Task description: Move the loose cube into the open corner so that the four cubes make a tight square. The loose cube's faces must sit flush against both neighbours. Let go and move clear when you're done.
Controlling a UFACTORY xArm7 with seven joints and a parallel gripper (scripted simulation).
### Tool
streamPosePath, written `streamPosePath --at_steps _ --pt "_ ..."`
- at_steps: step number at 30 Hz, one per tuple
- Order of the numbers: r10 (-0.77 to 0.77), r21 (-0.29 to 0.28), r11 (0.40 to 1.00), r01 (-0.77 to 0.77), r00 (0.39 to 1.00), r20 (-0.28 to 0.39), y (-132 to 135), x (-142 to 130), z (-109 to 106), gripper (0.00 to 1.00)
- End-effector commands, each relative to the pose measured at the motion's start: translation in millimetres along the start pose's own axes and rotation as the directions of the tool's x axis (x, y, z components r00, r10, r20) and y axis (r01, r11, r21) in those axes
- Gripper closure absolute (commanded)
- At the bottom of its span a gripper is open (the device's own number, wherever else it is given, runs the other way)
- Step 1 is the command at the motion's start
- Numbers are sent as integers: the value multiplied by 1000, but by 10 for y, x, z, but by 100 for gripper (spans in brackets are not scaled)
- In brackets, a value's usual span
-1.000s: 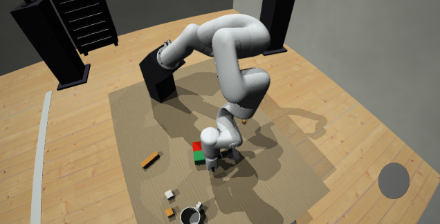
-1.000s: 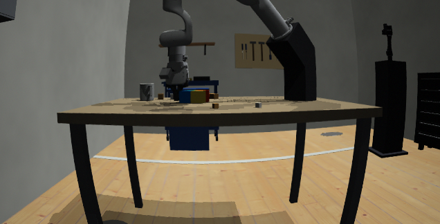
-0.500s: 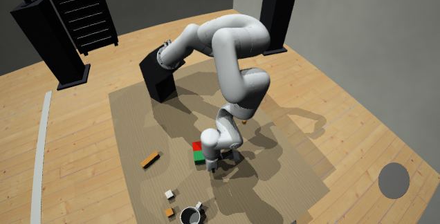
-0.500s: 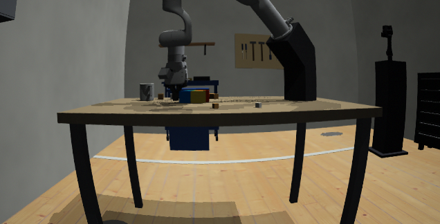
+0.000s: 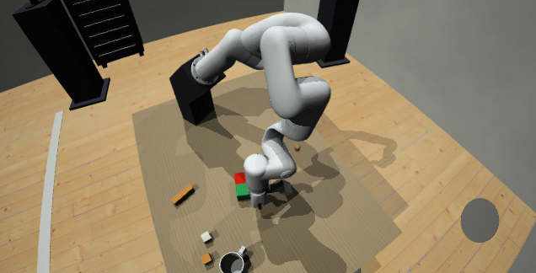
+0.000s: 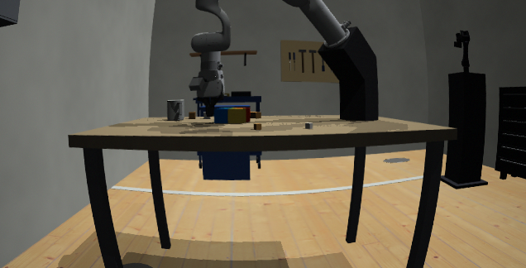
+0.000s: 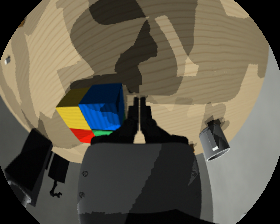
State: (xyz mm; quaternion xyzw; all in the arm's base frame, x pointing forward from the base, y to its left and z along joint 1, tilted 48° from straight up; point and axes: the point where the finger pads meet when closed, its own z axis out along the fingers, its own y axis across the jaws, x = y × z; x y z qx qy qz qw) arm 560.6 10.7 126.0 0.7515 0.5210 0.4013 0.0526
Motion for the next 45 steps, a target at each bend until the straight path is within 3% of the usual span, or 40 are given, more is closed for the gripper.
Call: streamPosePath --at_steps 1,29,45 --pt "0 -2 1000 0 1000 1 13 -4 -108 100" --pt "0 -2 1000 0 1000 1 12 -3 -771 100" --pt "0 -2 1000 0 1000 1 12 -3 -875 100"
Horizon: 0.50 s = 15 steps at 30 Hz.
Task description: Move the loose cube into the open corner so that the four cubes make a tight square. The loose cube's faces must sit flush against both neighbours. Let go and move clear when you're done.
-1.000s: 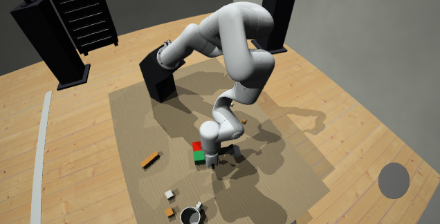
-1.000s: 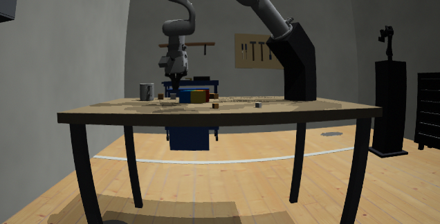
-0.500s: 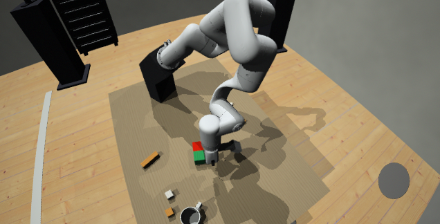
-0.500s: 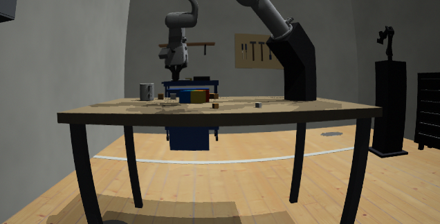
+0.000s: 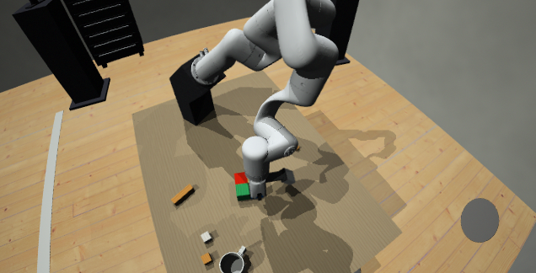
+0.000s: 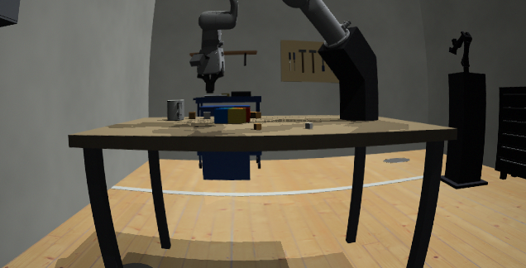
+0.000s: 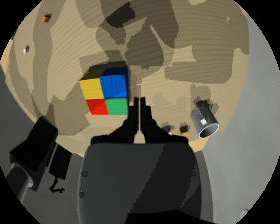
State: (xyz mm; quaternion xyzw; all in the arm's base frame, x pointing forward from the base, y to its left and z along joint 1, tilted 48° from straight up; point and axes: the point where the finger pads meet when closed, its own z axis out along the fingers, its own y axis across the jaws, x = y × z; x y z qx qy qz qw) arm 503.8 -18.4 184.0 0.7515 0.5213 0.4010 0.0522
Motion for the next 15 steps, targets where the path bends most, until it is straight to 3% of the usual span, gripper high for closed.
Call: streamPosePath --at_steps 1,12,13,15 --pt "0 -3 1000 0 1000 1 12 -4 -14 100" --pt "0 -3 1000 0 1000 1 12 -4 -14 100" --pt "0 -3 1000 0 1000 1 4 6 -13 50" --pt "1 -2 1000 -1 1000 -3 -146 169 0 50"
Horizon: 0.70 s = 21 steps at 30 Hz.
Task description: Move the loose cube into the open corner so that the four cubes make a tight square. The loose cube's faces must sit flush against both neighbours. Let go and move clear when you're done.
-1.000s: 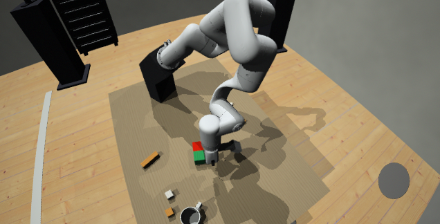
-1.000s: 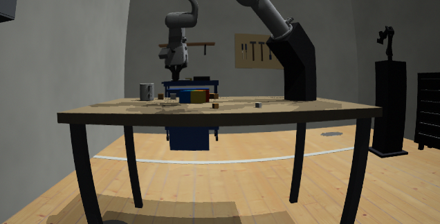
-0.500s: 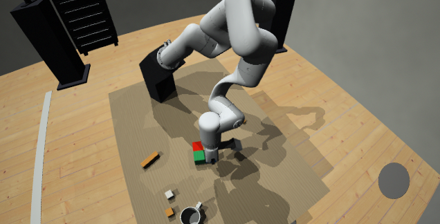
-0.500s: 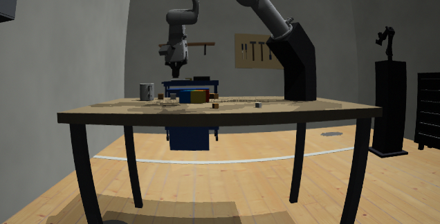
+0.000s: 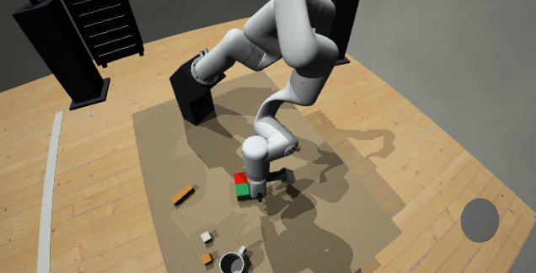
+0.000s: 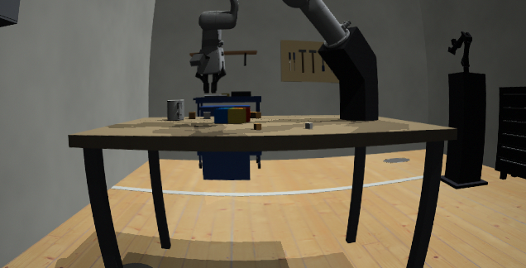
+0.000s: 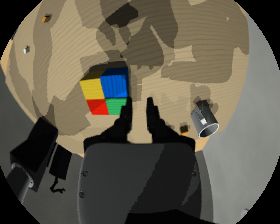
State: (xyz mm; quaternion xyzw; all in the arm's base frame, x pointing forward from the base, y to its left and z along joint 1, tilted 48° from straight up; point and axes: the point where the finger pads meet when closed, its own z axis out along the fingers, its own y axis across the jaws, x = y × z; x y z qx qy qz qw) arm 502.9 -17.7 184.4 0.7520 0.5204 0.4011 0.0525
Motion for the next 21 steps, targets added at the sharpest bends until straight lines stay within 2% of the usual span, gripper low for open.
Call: streamPosePath --at_steps 1,3,5,21 --pt "-1 -1 1000 1 1000 -6 -286 297 12 50" --pt "-1 0 1000 1 1000 -4 -597 515 1 50" --pt "-1 0 1000 1 1000 0 -776 613 -15 50" --pt "-1 0 1000 1 1000 0 -785 617 -16 50"
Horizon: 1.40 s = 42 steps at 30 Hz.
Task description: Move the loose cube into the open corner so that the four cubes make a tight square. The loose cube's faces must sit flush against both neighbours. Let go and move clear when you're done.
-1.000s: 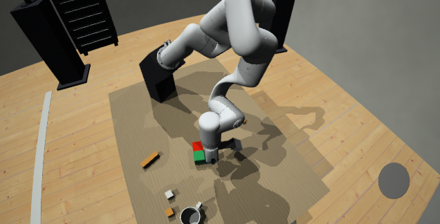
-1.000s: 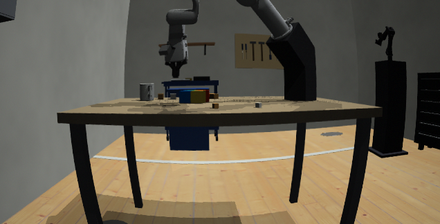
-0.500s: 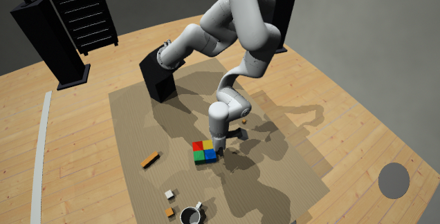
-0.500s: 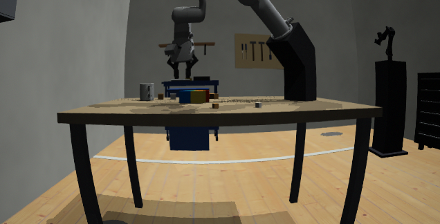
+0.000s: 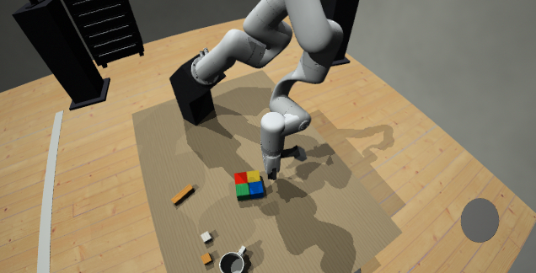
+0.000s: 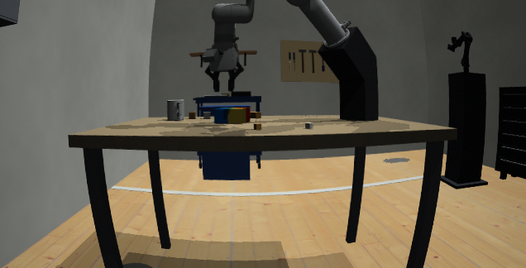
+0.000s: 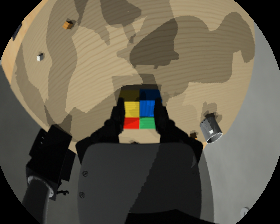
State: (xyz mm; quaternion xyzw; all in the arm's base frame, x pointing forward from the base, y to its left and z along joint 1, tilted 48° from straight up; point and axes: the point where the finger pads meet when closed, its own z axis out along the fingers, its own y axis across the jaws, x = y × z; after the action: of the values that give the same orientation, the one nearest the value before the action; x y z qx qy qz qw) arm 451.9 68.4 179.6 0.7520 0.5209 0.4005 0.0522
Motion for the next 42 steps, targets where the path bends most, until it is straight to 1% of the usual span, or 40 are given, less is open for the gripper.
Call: streamPosePath --at_steps 1,8,13,22,24,39,42 --pt "-1 -2 1000 1 1000 0 6 3 -3 50" --pt "-1 -2 1000 1 1000 0 6 3 17 50" --pt "-1 -3 1000 1 1000 0 6 4 79 50" --pt "-1 -3 1000 1 1000 0 7 6 299 50" --pt "-1 -3 1000 1 1000 0 7 6 299 50" --pt "-1 -3 1000 1 1000 0 10 11 732 50" --pt "-1 -3 1000 1 1000 0 10 11 757 50"
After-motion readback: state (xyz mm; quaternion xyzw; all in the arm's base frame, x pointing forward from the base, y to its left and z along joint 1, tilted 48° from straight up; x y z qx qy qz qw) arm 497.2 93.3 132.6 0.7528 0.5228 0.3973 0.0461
